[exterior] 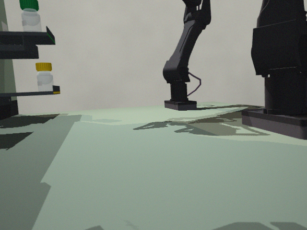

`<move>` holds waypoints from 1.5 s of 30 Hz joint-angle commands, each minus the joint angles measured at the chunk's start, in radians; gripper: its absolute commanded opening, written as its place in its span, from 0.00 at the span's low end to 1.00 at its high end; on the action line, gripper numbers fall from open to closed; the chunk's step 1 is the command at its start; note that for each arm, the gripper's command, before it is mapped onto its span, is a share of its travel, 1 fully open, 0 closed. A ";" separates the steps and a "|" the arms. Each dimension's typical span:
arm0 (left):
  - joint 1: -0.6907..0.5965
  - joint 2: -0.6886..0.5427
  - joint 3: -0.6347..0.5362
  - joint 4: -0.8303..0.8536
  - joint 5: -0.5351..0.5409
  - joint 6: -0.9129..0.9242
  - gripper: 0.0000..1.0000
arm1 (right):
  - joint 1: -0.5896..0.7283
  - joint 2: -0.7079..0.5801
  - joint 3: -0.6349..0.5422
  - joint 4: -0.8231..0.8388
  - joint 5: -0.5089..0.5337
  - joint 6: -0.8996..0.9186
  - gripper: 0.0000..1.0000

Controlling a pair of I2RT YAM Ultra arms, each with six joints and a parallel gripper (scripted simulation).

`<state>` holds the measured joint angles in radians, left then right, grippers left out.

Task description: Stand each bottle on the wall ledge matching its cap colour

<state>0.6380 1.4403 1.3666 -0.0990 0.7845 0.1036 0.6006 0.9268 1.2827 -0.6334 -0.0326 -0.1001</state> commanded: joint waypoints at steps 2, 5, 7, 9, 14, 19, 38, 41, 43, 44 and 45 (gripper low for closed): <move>0.048 0.035 0.093 0.029 0.101 0.018 0.49 | 0.008 -0.008 0.027 -0.004 0.009 -0.001 0.87; 0.063 0.054 0.114 0.027 0.098 0.012 0.49 | 0.008 -0.008 0.027 -0.004 0.009 -0.001 0.87; 0.059 0.045 0.115 0.041 0.089 0.003 0.49 | 0.008 -0.008 0.027 -0.004 0.009 -0.001 0.87; 0.050 0.031 0.099 0.056 0.036 -0.016 0.49 | 0.008 -0.008 0.027 -0.004 0.009 -0.001 0.87; 0.034 0.005 0.073 0.077 -0.083 -0.048 0.49 | 0.008 -0.008 0.027 -0.004 0.009 -0.001 0.87; -0.038 -0.070 -0.016 0.100 -0.319 -0.093 0.49 | 0.008 -0.008 0.027 -0.004 0.009 -0.001 0.87; -0.143 -0.119 -0.086 0.129 -0.491 -0.091 0.49 | 0.008 -0.008 0.027 -0.004 0.009 -0.001 0.87; -0.143 -0.120 -0.087 0.130 -0.491 -0.091 0.49 | 0.008 -0.008 0.027 -0.004 0.009 -0.001 0.87; -0.143 -0.120 -0.087 0.130 -0.491 -0.091 0.49 | 0.008 -0.008 0.027 -0.004 0.009 -0.001 0.87; -0.143 -0.120 -0.087 0.130 -0.491 -0.091 0.49 | 0.008 -0.008 0.027 -0.004 0.009 -0.001 0.87; -0.143 -0.120 -0.087 0.130 -0.491 -0.091 0.49 | 0.008 -0.008 0.027 -0.004 0.009 -0.001 0.87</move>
<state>0.5018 1.3590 1.2663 -0.0273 0.3000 0.0082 0.6006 0.9268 1.2827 -0.6334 -0.0326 -0.1001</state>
